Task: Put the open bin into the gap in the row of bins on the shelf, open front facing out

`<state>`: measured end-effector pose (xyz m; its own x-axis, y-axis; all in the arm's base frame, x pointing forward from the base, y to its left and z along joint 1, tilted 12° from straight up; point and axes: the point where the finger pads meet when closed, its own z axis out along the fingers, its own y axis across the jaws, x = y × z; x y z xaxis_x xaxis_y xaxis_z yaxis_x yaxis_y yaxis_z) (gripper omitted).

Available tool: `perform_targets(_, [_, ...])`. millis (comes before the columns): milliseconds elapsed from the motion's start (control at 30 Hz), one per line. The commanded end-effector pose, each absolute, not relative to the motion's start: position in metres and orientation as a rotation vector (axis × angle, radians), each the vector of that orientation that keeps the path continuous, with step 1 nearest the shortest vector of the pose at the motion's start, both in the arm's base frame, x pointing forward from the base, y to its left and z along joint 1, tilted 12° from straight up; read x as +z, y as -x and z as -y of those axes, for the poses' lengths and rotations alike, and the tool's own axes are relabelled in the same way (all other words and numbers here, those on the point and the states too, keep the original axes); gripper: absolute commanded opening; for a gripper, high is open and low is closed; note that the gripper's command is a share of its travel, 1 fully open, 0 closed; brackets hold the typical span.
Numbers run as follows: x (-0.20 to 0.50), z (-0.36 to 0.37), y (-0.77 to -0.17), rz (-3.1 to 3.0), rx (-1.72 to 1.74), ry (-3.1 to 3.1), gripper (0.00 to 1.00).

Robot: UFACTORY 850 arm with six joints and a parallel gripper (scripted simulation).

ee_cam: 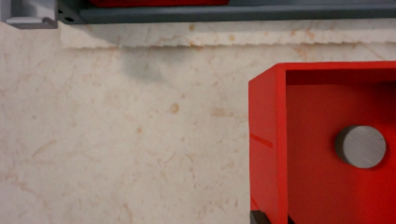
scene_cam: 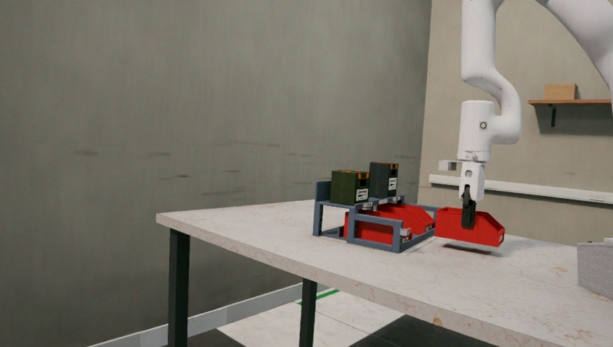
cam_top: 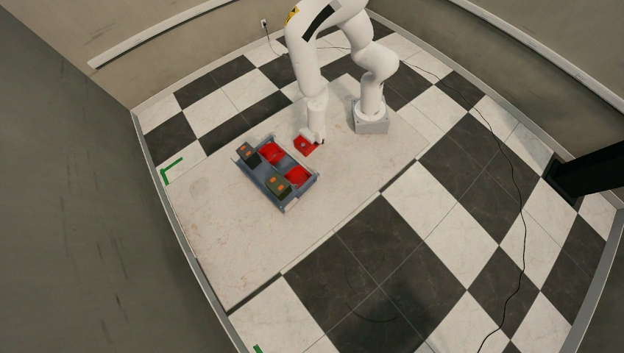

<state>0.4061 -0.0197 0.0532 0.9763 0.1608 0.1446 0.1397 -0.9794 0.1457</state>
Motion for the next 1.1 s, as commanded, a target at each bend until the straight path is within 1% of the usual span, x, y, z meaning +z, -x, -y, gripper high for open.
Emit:
perform_targets(0, [0.054,0.020,-0.407,-0.228,0.237,-2.988,0.00])
perform_targets(267, [0.056,0.018,-0.421,-0.228,0.237,-2.988,0.00])
perform_targets(667, [0.056,0.018,-0.421,-0.228,0.237,-2.988,0.00])
perform_targets(833, [0.060,0.016,-0.443,-0.228,0.237,-2.988,0.00])
perform_targets(1067, [0.060,0.016,-0.443,-0.228,0.237,-2.988,0.00])
